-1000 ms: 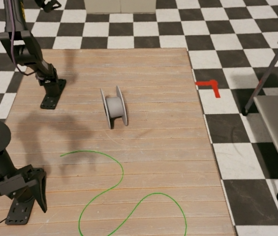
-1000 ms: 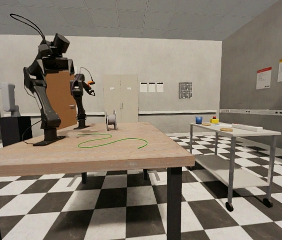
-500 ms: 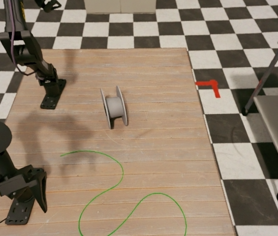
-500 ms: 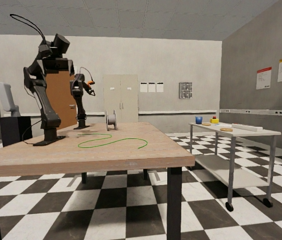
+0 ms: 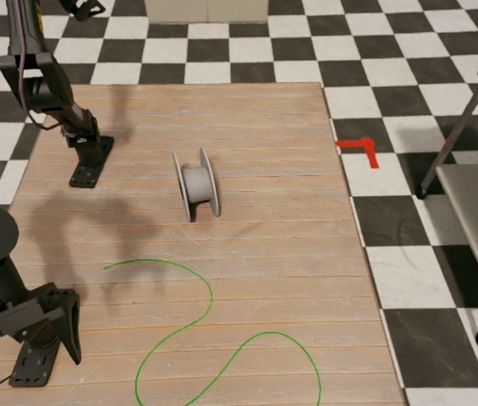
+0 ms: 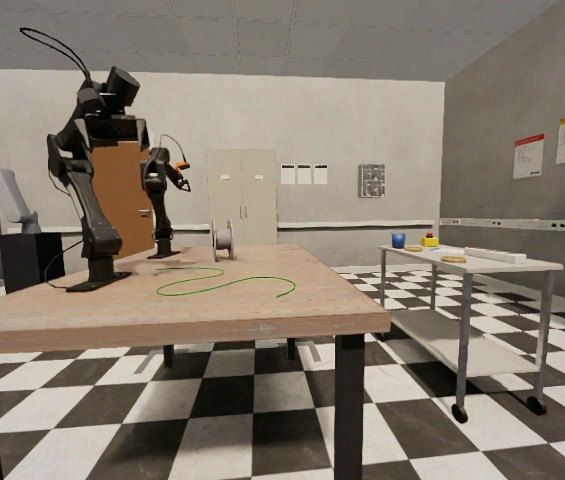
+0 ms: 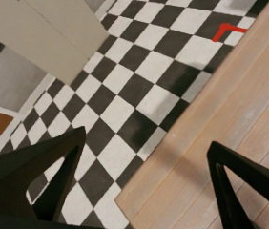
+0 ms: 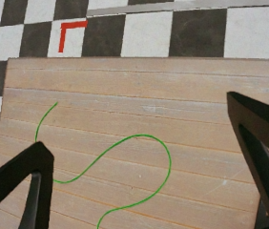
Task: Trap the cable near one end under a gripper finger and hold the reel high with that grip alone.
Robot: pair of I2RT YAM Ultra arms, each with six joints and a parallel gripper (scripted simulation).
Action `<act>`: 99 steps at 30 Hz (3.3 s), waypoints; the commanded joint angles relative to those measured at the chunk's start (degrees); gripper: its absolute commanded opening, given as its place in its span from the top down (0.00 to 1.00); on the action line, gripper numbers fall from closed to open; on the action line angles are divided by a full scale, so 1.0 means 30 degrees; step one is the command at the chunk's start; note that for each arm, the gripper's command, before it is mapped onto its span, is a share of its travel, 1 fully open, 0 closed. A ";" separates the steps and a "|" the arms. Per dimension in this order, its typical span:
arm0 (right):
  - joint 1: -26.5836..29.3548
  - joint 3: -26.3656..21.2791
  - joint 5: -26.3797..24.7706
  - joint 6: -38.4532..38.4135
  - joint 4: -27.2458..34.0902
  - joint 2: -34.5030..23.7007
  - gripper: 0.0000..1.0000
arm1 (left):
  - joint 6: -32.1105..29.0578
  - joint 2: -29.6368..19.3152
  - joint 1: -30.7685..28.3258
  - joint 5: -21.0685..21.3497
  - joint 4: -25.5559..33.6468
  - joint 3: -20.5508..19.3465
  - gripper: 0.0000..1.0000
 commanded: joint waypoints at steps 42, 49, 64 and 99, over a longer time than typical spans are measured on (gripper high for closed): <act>0.1610 1.1432 -0.4628 -0.9231 0.2502 -0.0831 0.00 | -1.8356 0.0715 0.3567 -0.6355 0.0780 1.2359 0.00; 0.2066 1.2385 -0.4867 -1.0020 0.2604 -0.0817 0.00 | -1.9900 0.0842 0.4381 -0.6613 0.0662 1.3511 0.00; 0.0869 1.2987 -0.6558 -1.0395 0.2591 -0.0460 0.00 | -2.0818 0.0913 0.1941 -0.9377 0.0376 1.4474 0.00; 1.0182 1.2507 -0.7148 -1.0364 0.2641 -0.0400 0.00 | -2.0770 0.0979 -0.3024 -1.0839 0.0380 1.4042 0.00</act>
